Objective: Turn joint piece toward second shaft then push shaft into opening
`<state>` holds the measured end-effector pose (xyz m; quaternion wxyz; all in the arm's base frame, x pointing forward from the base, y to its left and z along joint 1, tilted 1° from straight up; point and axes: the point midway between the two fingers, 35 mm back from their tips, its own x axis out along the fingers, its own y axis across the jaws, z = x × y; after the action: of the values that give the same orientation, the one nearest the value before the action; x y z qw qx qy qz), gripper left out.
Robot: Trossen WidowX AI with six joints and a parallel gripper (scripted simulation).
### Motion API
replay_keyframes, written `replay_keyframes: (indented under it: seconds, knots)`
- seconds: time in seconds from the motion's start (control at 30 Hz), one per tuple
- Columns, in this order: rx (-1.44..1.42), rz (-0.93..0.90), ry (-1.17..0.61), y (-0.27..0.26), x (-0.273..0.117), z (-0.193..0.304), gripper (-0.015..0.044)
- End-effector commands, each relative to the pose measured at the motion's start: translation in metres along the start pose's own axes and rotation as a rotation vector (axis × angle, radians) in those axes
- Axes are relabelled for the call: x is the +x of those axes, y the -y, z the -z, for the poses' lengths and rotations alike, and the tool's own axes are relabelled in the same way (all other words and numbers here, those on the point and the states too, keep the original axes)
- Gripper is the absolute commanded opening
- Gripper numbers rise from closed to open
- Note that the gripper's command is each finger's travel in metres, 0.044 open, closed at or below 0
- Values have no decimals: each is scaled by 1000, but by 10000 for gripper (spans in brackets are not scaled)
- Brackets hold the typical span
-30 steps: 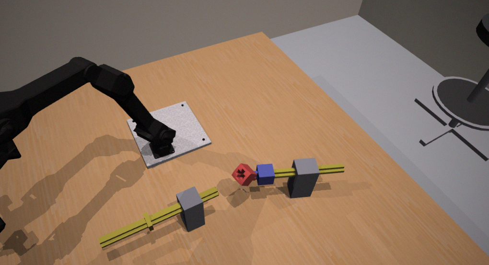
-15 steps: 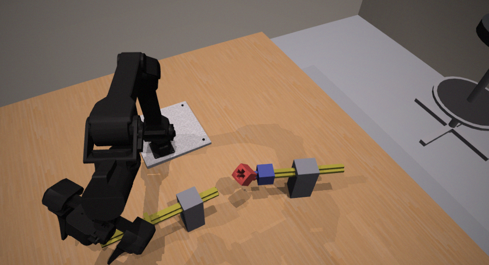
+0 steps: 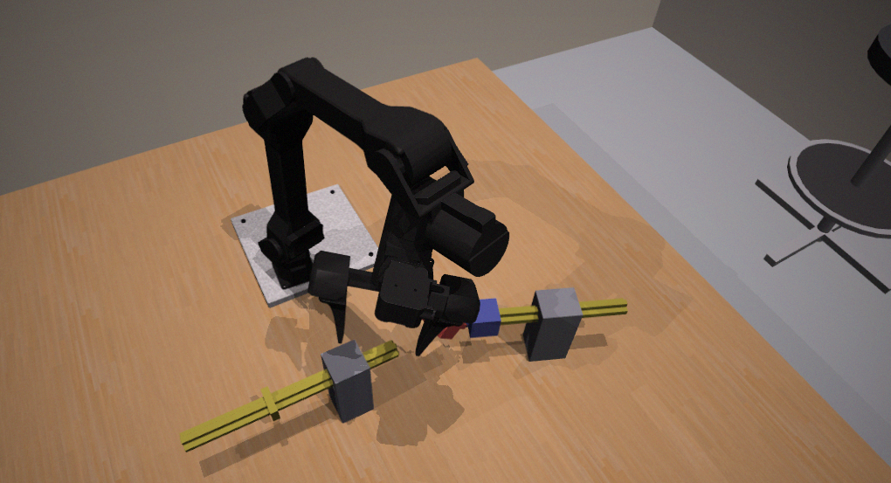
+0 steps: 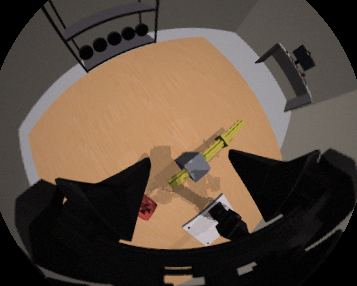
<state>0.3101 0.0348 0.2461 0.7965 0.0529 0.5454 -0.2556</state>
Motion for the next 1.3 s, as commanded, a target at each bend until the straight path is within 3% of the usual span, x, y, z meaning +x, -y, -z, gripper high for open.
replay_keyframes:
  seconds: [0.0, 0.27, 1.27]
  knots:
    - [-59, -21, -20, -18, -20, 42, 440]
    - [-112, -26, -31, -21, -23, 50, 440]
    - [-919, -161, -137, -21, -7, 53, 440]
